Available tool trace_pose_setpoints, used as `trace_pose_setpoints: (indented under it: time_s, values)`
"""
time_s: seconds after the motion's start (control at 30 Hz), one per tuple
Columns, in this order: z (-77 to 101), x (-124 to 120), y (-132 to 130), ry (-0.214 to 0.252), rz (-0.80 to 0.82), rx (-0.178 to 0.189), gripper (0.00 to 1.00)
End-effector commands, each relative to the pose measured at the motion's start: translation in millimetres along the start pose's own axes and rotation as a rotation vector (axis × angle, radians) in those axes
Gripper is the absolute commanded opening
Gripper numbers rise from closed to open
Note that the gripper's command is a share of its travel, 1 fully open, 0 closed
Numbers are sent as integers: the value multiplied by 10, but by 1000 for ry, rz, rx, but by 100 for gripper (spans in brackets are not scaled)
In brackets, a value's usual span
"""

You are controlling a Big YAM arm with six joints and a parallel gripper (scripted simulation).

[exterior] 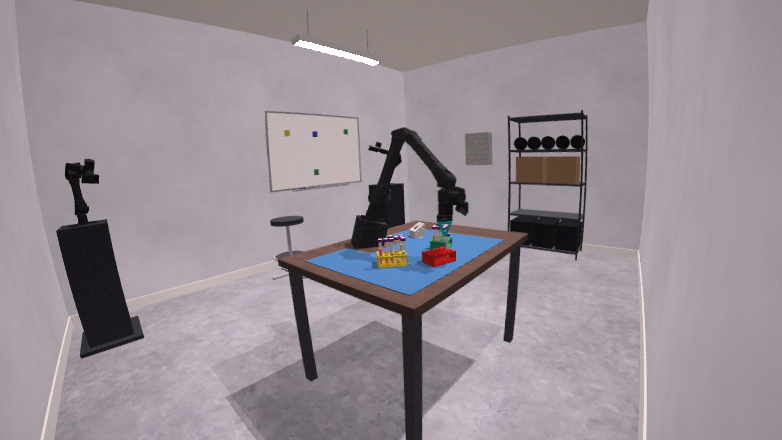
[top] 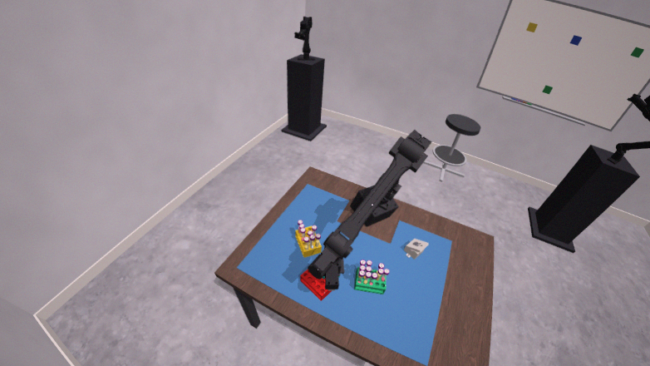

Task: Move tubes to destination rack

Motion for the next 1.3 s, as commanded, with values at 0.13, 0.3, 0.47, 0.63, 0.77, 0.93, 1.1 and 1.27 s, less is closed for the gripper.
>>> trace_pose_setpoints:
  time_s: [0.13,0.3,0.47,0.63,0.77,0.93,1.1,1.27]
  values:
    - [-18,54,-52,-6,-9,-11,30]
    - [-18,54,-52,-6,-9,-11,30]
    - [-18,54,-52,-6,-9,-11,30]
    - [-18,54,-52,-6,-9,-11,30]
    - [-18,54,-52,-6,-9,-11,30]
    - [-18,54,-52,-6,-9,-11,30]
    - [412,114,-158,-42,4,-60,30]
    - [475,173,-104,-41,23,-56,30]
Point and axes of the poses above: the point where the finger pads meet when closed, its own z axis back along the fingers, its own y axis across the jaws, x = y × z, the point moved 9 cm from there along z, back along the fingers, and after that the axes turned 14 degrees about z, right-handed, at the moved point
